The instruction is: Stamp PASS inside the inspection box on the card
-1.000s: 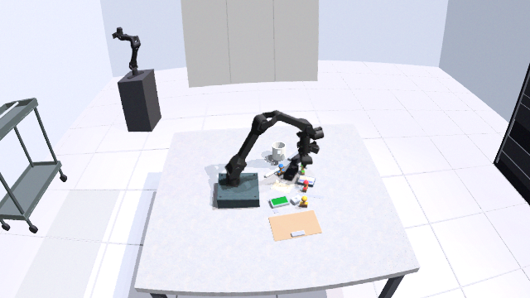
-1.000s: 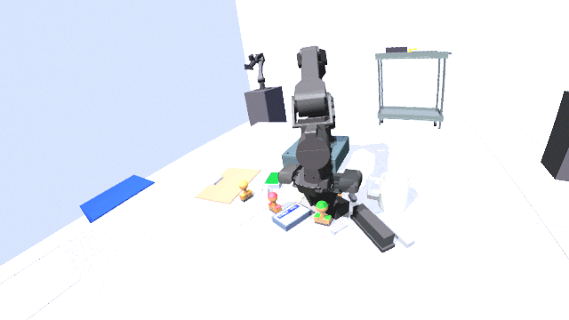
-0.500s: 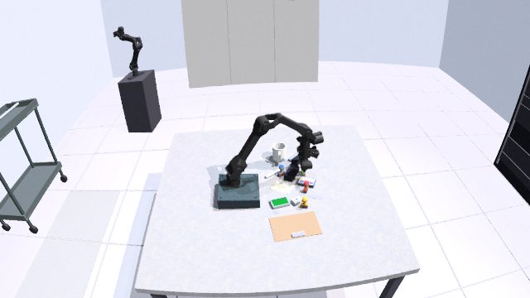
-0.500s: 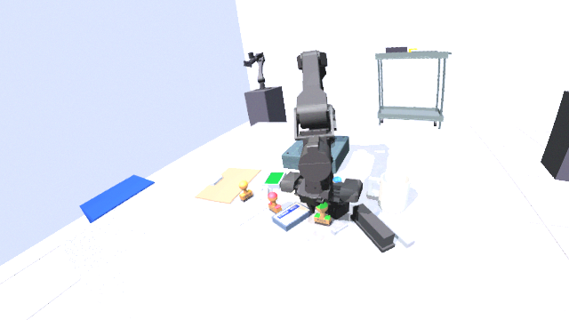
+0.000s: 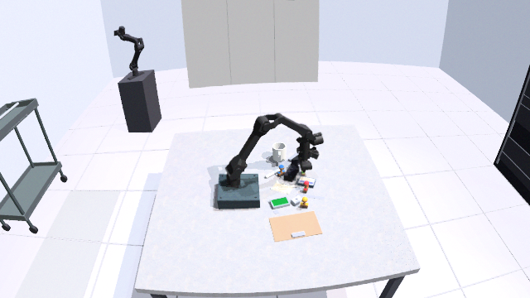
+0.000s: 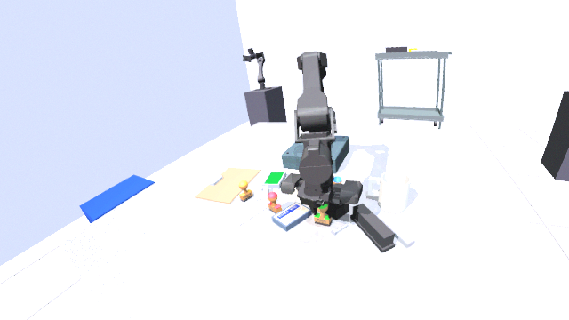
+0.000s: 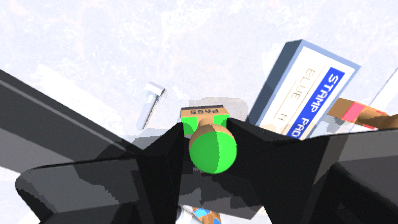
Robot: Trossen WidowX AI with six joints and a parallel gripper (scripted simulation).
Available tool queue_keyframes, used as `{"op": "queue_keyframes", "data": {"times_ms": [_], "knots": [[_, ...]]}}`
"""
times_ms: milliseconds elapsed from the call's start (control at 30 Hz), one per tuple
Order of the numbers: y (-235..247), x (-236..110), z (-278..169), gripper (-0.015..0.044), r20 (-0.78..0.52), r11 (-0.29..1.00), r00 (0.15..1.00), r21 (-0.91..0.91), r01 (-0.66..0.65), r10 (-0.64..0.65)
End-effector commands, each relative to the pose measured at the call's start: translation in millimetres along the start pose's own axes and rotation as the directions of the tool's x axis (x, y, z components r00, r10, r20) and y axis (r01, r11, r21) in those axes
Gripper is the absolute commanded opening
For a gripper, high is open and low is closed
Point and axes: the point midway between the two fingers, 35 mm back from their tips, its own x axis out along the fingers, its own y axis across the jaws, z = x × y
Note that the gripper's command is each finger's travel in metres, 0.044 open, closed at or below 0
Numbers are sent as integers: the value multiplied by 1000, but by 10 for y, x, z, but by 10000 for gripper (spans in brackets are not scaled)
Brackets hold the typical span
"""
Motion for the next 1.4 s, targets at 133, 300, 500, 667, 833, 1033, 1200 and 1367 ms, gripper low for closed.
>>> {"op": "queue_keyframes", "data": {"times_ms": [133,300,500,667,833,1033,1200,1367], "knots": [[1,-2,2,128,0,1000,1000,0,0,0],[1,-2,2,95,0,1000,1000,0,0,0],[1,-23,4,0,0,1000,1000,0,-1,1],[2,-48,6,0,0,1000,1000,0,-1,1],[2,-72,9,0,0,1000,1000,0,-1,1],[2,-101,11,0,0,1000,1000,0,-2,2],[3,-125,13,0,0,1000,1000,0,-2,2],[3,-150,15,0,0,1000,1000,0,-3,3]]}}
